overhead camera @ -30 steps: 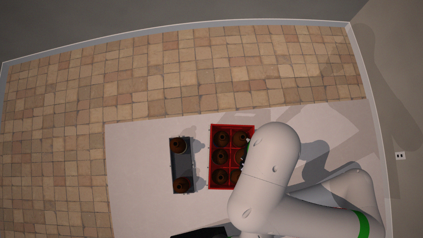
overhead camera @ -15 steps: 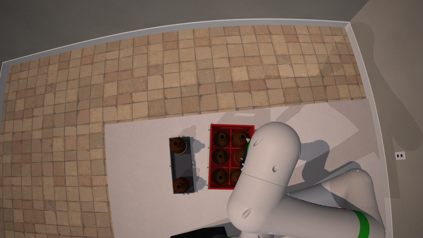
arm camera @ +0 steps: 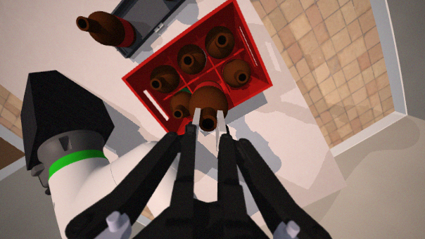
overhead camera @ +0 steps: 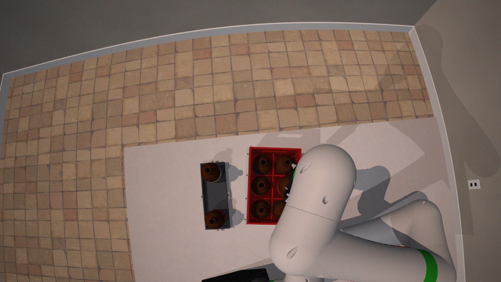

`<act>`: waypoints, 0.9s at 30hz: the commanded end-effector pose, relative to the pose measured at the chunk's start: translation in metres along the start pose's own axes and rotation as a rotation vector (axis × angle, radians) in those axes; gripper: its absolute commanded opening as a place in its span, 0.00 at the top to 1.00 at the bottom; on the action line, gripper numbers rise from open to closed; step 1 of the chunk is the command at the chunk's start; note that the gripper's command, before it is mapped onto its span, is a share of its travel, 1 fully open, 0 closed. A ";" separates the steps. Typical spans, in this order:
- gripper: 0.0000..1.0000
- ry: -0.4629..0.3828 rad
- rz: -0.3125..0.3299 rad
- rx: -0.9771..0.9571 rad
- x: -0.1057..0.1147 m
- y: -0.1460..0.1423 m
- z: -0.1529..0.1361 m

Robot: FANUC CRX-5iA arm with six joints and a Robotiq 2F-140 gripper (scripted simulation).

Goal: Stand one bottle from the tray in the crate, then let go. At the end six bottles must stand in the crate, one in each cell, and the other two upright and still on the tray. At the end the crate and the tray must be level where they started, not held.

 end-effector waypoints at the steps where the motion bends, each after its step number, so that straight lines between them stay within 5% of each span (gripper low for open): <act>1: 1.00 0.000 0.000 0.000 0.000 0.000 0.000; 27: 1.00 0.000 0.000 0.000 -0.008 0.000 0.000</act>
Point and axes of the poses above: the point where the finger pads meet when closed, its own x axis back along the fingers, its own y axis across the jaws, z = x × y, the point moved 10 cm from there along x, back along the fingers, and after that the axes turned 1 degree about -x, right-handed, at the moved point
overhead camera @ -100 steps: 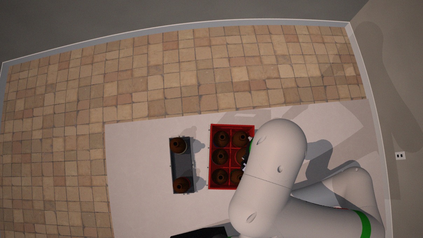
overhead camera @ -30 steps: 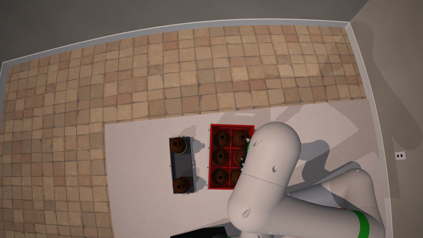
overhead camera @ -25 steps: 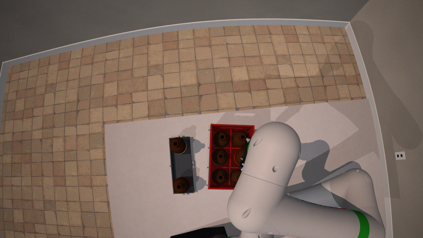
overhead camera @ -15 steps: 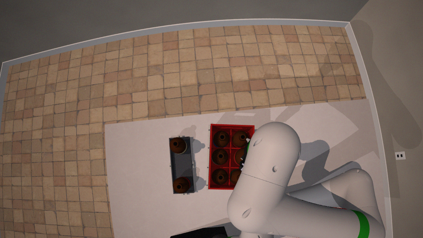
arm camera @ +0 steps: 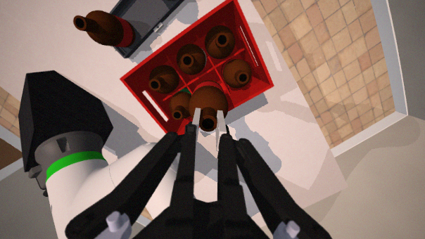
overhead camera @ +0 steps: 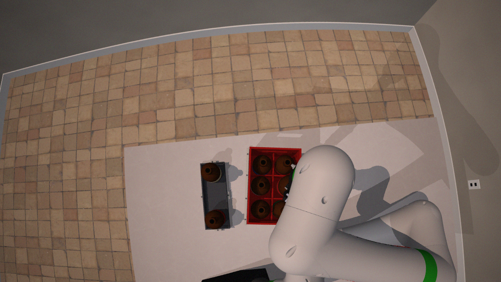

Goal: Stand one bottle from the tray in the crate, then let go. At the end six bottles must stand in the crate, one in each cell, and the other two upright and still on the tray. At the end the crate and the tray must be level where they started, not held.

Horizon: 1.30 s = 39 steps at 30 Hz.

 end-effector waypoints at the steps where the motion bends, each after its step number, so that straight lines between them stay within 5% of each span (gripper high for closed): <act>1: 1.00 0.000 0.000 0.000 -0.003 0.000 0.000; 39: 1.00 0.000 0.000 0.000 -0.033 0.000 0.000</act>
Point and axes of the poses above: the point where the finger pads meet when closed, its own x axis back along the fingers, its own y axis across the jaws, z = x × y, the point moved 10 cm from there along x, back along the fingers, and after that the axes turned 1 degree about -x, right-handed, at the moved point
